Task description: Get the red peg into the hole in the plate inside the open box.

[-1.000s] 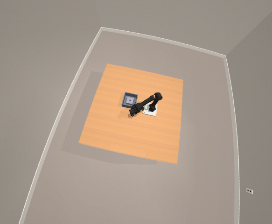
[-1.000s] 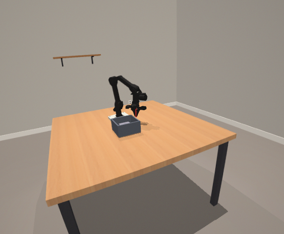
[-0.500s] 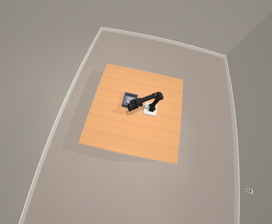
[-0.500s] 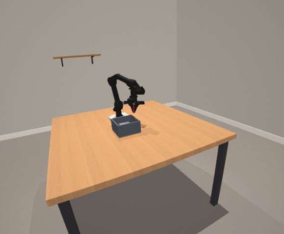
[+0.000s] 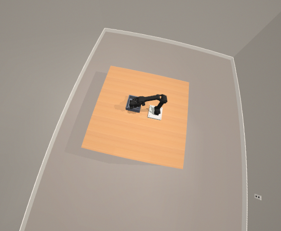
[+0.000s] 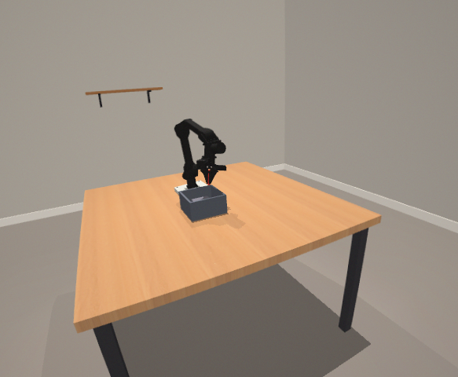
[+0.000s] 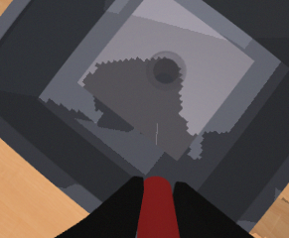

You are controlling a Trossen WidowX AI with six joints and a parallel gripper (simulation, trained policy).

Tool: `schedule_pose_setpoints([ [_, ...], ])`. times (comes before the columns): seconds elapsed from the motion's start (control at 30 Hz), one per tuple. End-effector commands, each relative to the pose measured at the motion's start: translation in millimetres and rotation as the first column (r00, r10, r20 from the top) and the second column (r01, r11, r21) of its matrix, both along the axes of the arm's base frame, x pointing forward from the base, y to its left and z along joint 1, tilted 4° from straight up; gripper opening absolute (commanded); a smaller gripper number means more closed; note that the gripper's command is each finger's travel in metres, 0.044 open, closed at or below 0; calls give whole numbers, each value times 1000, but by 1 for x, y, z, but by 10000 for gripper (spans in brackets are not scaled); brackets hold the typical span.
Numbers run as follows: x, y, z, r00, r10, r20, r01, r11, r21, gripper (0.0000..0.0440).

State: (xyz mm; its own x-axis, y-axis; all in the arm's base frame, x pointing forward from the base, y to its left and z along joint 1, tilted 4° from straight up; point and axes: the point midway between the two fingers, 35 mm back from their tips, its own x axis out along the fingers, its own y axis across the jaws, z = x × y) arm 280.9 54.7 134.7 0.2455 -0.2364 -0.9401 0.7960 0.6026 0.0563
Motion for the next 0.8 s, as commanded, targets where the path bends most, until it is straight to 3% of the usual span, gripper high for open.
schedule_pose_setpoints([
  [0.0,12,-15,-2,1000,-12,7,12,1000,-12,0],
  [0.77,47,-61,-54,987,134,-89,-131,990,43,12],
])
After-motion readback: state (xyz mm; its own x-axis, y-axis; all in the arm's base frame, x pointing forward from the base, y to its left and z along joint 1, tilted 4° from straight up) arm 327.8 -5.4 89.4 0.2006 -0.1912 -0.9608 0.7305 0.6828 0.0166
